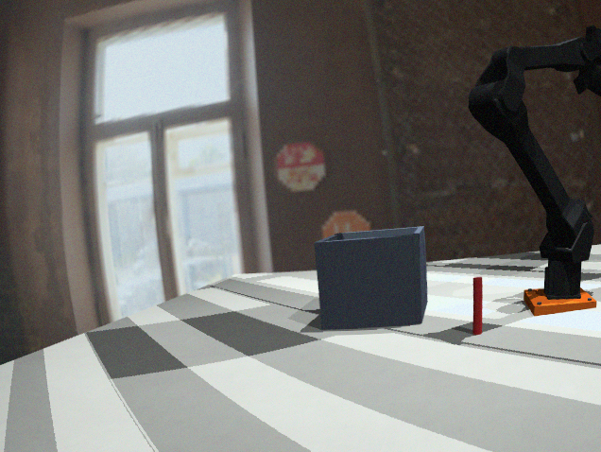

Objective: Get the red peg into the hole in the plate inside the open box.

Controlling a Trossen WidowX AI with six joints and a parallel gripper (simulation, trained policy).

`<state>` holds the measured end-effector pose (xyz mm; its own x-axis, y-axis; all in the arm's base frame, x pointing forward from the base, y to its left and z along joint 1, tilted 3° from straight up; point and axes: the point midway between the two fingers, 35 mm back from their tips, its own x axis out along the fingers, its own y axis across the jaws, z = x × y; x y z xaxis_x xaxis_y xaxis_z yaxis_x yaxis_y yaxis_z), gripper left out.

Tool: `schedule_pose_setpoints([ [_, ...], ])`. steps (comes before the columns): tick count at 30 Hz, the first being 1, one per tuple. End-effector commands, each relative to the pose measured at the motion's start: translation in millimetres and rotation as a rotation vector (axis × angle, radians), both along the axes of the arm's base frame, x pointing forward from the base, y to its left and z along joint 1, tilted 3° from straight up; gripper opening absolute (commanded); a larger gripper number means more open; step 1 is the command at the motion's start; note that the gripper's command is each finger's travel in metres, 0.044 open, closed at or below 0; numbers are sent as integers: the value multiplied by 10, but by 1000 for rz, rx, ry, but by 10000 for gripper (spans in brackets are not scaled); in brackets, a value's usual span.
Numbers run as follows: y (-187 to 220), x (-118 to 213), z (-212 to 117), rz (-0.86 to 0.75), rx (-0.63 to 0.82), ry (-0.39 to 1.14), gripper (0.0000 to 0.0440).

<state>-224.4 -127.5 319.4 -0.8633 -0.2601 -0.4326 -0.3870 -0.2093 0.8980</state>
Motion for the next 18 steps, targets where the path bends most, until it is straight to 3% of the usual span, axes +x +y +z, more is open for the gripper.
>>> schedule_pose_setpoints([
  [1, -15, 9, 12, 5, -2, 2, 425],
  [8, -353, 200, 139, 141, -49, 6, 440],
  [18, -844, 765, 515, 441, -148, 37, 440],
])
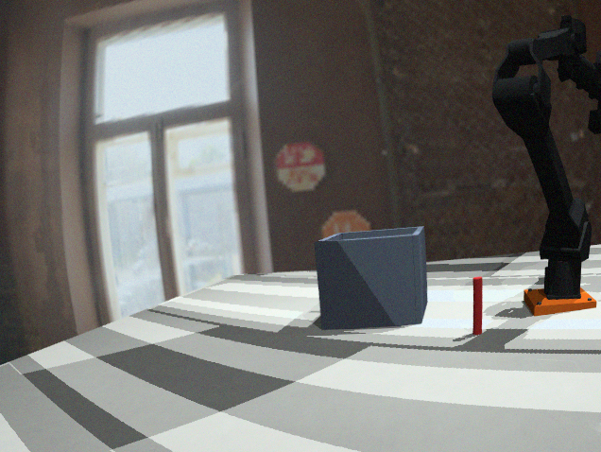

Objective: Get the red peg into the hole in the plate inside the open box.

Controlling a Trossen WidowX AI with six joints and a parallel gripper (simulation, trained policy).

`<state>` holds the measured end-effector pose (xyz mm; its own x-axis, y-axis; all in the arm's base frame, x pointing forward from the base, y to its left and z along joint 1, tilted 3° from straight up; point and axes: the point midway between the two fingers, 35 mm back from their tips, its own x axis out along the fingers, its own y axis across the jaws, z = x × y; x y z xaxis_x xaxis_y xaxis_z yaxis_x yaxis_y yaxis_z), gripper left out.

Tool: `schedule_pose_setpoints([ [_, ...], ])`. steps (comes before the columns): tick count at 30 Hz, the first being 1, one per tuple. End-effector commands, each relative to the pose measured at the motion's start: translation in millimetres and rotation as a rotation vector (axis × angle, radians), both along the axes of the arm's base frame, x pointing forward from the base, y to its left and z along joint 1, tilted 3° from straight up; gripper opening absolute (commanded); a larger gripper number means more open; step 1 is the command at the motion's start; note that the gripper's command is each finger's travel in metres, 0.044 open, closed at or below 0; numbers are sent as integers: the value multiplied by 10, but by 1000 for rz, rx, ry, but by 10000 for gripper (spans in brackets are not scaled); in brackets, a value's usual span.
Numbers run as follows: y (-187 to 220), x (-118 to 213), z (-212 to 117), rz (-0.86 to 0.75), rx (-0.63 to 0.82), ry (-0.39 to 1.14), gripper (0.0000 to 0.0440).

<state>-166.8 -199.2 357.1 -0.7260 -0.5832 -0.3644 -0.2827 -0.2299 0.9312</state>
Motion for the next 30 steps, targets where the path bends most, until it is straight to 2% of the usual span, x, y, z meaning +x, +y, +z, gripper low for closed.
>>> schedule_pose_setpoints([
  [1, -163, 256, 177, 123, -53, 7, 440],
  [14, -401, 1164, 635, 523, -182, -4, 440],
  [30, -260, 2180, 974, 969, -292, -107, 440],
])
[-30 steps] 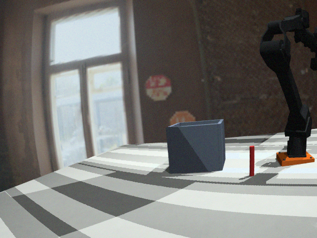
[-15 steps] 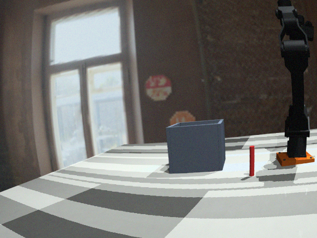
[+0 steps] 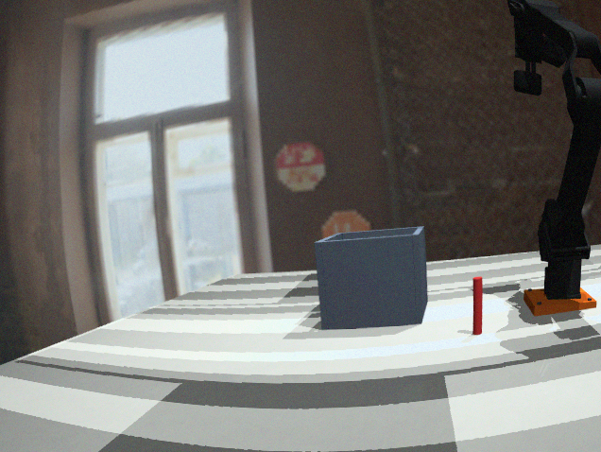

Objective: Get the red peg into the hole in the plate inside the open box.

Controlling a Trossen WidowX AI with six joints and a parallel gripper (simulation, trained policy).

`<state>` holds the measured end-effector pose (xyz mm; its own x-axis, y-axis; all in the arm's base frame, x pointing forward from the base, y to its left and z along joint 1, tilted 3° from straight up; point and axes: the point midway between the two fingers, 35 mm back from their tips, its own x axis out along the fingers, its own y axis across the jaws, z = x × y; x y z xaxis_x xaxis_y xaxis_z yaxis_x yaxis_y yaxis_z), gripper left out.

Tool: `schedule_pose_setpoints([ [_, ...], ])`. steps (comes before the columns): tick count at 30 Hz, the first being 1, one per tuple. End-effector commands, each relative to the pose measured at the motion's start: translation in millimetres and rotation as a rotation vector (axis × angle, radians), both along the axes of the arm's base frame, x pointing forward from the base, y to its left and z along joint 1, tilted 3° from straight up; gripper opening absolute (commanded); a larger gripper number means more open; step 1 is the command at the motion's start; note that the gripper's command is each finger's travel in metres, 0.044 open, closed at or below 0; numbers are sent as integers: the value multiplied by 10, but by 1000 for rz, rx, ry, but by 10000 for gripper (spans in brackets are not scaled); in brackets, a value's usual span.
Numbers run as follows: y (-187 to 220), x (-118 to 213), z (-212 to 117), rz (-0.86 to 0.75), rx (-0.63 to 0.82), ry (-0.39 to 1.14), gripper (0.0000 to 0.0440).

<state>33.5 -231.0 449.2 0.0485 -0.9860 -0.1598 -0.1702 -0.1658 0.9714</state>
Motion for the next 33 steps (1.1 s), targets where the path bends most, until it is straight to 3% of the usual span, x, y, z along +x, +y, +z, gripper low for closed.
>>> schedule_pose_setpoints([
  [1, 76, 232, 64, 110, -10, -32, 440],
  [16, 403, 977, 86, 464, 37, -138, 440],
  [33, 897, 1636, -123, 785, 208, -225, 440],
])
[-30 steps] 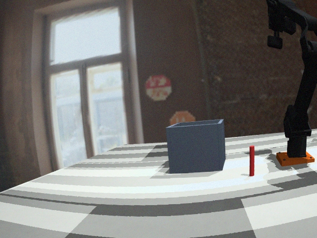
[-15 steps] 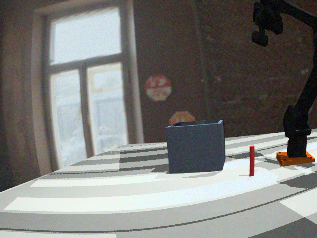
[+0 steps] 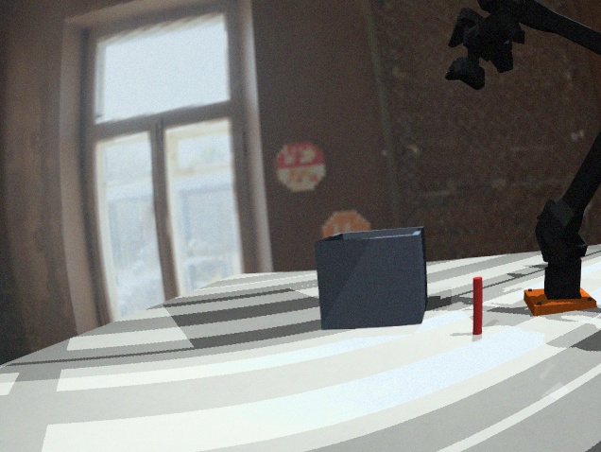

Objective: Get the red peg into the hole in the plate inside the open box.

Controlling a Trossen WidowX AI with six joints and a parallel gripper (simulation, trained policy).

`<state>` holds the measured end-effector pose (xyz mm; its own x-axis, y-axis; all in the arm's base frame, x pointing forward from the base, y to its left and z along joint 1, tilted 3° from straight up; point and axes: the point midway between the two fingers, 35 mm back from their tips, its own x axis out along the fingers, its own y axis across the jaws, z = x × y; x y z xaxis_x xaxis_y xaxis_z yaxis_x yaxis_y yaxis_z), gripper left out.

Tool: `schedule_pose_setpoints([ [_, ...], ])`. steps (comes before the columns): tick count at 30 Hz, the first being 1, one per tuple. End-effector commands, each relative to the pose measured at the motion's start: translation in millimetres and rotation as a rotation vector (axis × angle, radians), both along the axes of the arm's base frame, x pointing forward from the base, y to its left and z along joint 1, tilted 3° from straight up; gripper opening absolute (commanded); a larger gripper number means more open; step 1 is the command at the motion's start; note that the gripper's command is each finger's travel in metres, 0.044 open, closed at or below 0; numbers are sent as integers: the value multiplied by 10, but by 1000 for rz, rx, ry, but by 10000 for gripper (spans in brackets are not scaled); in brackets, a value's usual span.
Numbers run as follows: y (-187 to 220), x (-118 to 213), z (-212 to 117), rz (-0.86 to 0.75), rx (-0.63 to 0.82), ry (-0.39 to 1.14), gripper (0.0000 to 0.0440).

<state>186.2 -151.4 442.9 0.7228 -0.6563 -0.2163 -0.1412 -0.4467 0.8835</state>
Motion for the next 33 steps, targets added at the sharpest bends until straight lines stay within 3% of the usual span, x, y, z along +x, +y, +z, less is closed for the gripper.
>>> schedule_pose_setpoints([
  [1, 133, 142, -78, 75, 51, -3, 440],
  [17, 712, 559, -425, 335, 241, 41, 440],
  [33, 1379, 767, -853, 576, 402, 175, 440],
])
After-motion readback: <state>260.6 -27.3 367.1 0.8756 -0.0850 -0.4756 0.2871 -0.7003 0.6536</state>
